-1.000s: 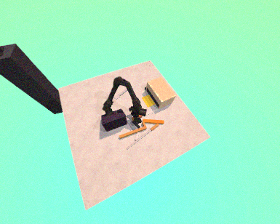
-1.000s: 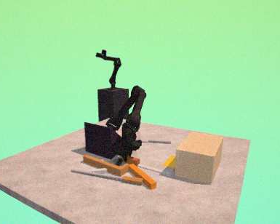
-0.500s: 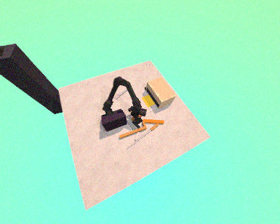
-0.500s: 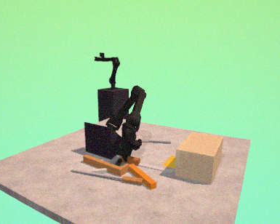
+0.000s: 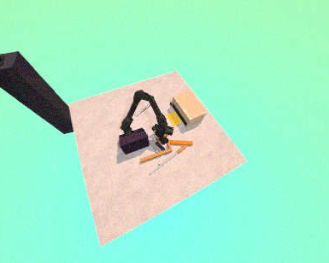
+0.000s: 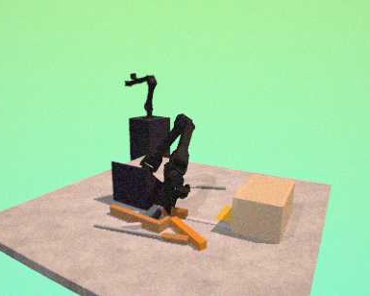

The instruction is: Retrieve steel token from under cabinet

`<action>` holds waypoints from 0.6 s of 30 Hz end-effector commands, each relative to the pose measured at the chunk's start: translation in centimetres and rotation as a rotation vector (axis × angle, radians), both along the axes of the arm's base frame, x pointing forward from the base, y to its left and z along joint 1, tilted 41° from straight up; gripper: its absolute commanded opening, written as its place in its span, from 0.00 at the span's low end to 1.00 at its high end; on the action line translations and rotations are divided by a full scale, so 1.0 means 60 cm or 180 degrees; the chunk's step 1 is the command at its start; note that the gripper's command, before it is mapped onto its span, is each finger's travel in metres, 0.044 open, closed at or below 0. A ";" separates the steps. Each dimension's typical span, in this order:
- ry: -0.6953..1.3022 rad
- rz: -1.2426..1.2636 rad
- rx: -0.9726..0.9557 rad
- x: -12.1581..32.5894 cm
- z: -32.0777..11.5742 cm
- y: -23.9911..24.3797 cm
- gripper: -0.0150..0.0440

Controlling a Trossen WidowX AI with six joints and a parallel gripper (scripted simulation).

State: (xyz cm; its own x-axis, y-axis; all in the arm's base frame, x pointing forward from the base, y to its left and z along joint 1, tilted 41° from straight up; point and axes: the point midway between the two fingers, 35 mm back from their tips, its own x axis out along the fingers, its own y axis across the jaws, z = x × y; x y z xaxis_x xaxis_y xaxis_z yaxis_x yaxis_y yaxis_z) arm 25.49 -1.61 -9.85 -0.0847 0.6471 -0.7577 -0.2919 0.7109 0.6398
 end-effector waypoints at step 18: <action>-0.0009 -0.0002 -0.0005 0.003 -0.001 0.002 0.71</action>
State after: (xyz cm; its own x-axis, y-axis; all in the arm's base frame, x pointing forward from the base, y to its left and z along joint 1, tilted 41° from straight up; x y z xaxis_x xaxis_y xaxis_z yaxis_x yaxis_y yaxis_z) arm 25.66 -1.53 -9.84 -0.0846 0.6465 -0.7582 -0.2934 0.7110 0.6390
